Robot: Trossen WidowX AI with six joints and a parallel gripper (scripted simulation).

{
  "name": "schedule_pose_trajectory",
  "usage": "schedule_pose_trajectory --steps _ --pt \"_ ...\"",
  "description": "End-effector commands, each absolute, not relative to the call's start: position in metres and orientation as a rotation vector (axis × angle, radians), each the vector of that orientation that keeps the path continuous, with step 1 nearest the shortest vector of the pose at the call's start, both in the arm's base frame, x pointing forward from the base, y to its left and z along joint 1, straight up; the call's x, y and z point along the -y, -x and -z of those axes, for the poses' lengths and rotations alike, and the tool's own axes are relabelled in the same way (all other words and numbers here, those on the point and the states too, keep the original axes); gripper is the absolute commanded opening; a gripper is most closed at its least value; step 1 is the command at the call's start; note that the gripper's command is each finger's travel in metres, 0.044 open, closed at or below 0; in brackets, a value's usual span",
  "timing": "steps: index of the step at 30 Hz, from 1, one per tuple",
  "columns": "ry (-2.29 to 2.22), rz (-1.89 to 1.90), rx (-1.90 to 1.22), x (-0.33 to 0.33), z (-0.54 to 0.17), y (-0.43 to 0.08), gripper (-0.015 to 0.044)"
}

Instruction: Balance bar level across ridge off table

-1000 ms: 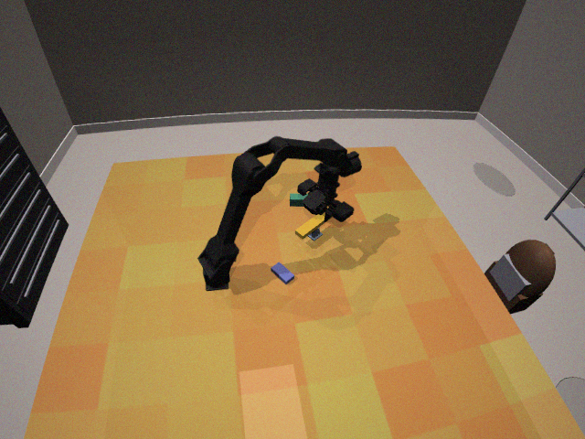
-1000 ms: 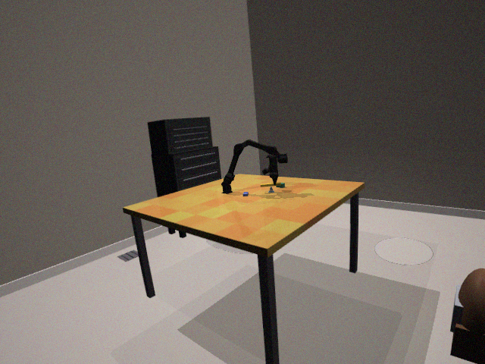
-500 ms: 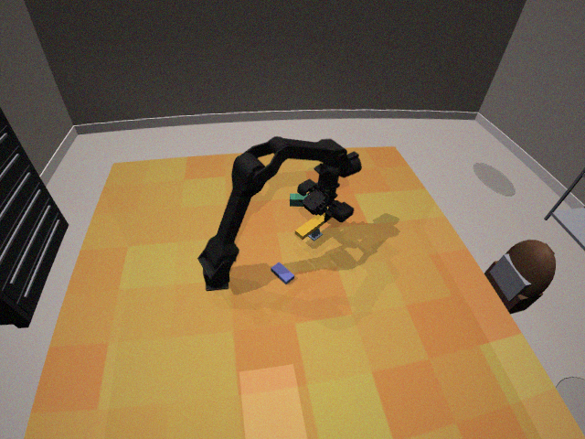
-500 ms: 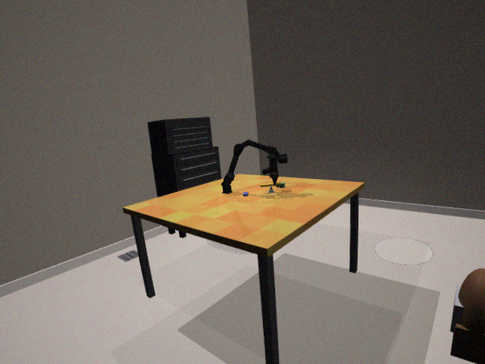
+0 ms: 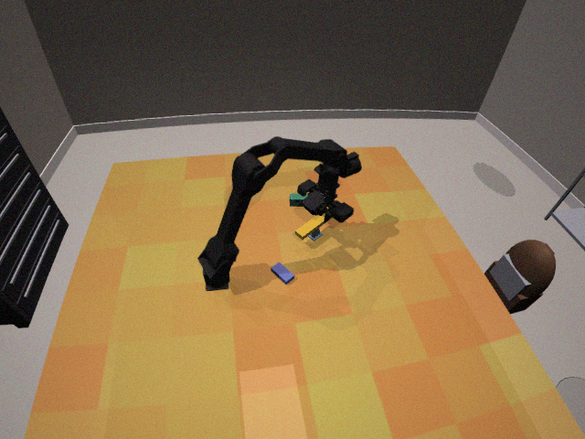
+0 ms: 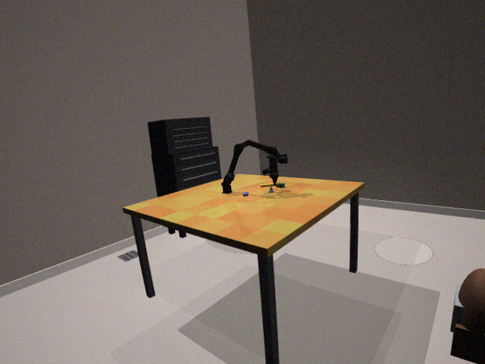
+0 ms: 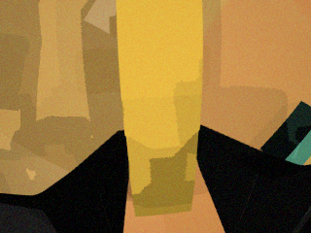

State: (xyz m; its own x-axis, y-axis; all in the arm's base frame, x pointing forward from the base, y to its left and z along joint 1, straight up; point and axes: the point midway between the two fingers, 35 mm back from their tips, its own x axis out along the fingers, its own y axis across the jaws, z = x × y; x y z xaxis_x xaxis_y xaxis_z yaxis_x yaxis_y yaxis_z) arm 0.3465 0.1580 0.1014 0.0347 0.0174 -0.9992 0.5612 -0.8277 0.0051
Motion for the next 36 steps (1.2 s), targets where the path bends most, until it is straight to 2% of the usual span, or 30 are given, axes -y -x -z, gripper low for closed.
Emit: schedule_pose_trajectory --steps 1,36 --pt "-1.921 1.844 -0.584 -0.1578 -0.1004 -0.3469 0.0" --pt "-1.921 1.844 -0.584 -0.1578 -0.0975 -0.3467 0.0"
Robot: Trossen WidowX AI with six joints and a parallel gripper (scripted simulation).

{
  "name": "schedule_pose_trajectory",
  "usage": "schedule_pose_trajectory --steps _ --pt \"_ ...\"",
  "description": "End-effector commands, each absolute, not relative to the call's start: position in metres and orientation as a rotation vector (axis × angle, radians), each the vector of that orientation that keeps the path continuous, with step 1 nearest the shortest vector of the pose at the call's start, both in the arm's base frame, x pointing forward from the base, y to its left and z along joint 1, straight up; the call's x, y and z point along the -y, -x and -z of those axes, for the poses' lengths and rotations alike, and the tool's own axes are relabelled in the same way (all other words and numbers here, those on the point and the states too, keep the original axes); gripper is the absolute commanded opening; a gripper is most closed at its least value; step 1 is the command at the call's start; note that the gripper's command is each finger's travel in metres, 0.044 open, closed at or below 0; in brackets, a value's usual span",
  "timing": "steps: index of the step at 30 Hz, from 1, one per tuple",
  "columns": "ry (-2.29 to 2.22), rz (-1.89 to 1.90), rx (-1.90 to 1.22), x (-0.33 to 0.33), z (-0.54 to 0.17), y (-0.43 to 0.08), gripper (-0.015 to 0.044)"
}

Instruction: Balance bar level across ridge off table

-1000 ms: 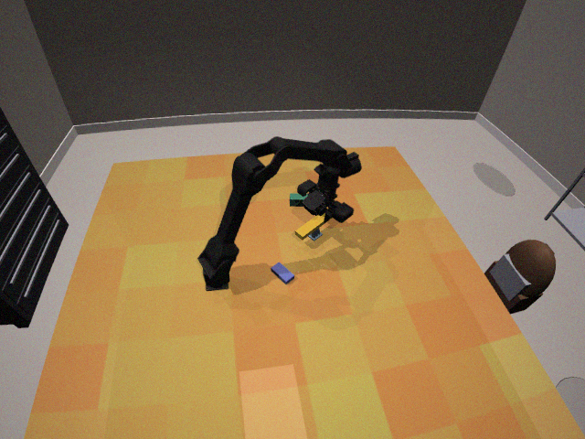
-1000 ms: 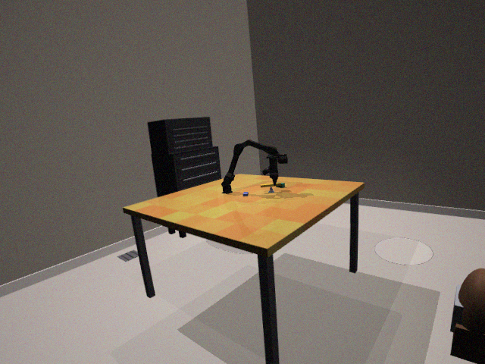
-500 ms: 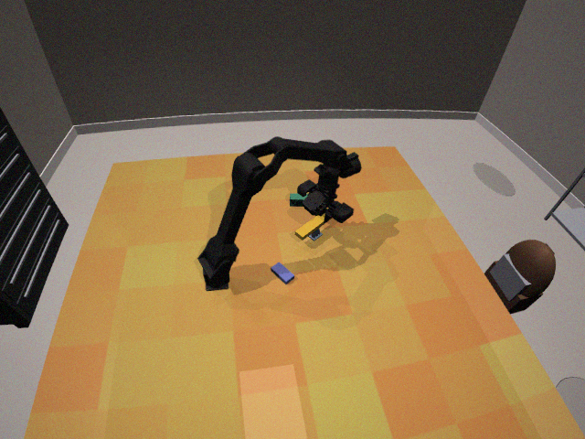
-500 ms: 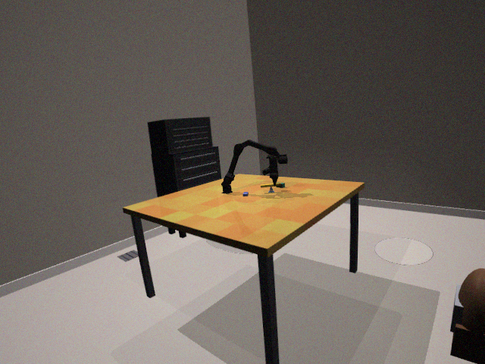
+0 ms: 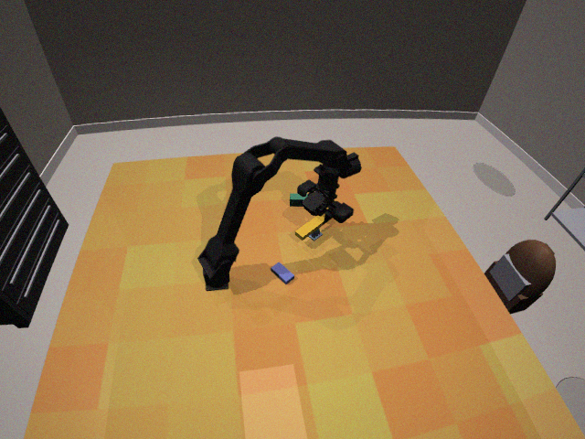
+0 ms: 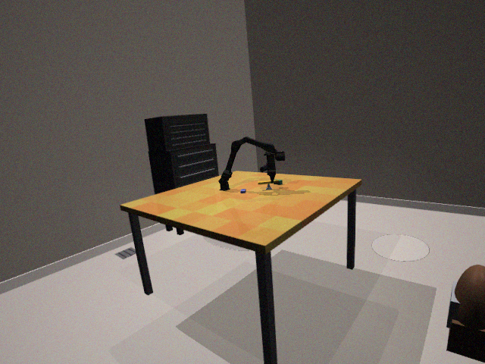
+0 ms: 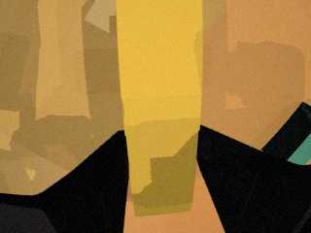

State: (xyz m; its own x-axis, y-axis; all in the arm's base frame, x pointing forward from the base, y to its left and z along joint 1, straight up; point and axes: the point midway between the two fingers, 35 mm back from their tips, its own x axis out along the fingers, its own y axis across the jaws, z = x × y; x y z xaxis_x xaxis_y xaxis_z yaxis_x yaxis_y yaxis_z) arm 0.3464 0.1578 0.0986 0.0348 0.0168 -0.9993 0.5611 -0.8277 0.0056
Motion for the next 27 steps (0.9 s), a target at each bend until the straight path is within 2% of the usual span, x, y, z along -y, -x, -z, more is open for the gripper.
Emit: schedule_pose_trajectory --steps 1,27 --pt "-1.921 1.844 -0.584 -0.1578 -0.0974 -0.3467 0.0" --pt "-1.921 1.844 -0.584 -0.1579 -0.0952 -0.3467 0.0"
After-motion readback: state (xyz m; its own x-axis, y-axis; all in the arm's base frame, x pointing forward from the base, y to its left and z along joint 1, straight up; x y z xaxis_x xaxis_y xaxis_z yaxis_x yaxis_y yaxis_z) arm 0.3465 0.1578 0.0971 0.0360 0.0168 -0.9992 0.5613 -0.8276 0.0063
